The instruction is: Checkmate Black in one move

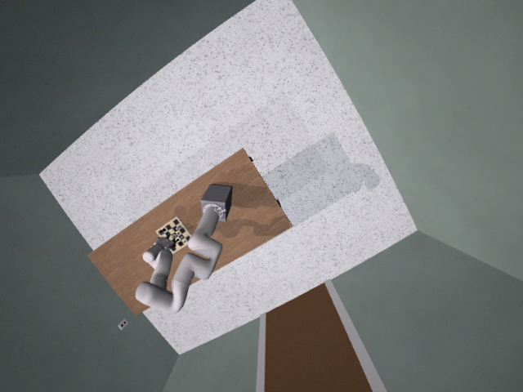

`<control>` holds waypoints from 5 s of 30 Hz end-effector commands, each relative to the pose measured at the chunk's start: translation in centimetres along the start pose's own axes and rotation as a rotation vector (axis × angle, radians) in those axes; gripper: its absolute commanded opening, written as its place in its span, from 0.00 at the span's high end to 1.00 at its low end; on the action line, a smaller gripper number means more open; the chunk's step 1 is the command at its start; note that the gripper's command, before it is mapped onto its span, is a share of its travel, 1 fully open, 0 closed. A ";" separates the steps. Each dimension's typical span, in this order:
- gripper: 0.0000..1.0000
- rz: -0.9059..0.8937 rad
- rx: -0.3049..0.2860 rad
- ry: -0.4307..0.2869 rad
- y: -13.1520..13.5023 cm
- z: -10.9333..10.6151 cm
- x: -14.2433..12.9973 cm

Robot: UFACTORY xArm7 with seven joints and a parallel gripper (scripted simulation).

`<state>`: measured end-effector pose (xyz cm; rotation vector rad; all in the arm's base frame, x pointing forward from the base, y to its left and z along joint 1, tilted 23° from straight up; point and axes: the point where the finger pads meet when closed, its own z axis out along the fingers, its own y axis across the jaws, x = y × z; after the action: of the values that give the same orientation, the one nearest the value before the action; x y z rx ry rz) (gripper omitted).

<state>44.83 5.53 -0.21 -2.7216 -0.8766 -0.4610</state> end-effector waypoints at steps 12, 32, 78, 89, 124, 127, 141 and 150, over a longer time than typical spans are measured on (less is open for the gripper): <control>0.58 0.001 -0.002 0.003 0.1 2.6 0.1; 0.58 0.000 -0.002 0.003 0.1 2.8 0.1; 1.00 0.000 -0.002 0.003 0.1 2.8 0.1; 1.00 0.001 -0.002 0.003 0.1 2.7 0.1; 1.00 -0.018 -0.003 0.004 0.5 -7.2 0.2; 1.00 -0.051 -0.003 0.005 1.2 -7.3 0.4; 1.00 -0.237 -0.003 0.002 5.3 -7.2 1.2; 1.00 -0.238 -0.003 0.003 5.3 -6.9 1.2</control>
<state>47.25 -0.28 5.95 -2.6279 -1.2068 -0.5061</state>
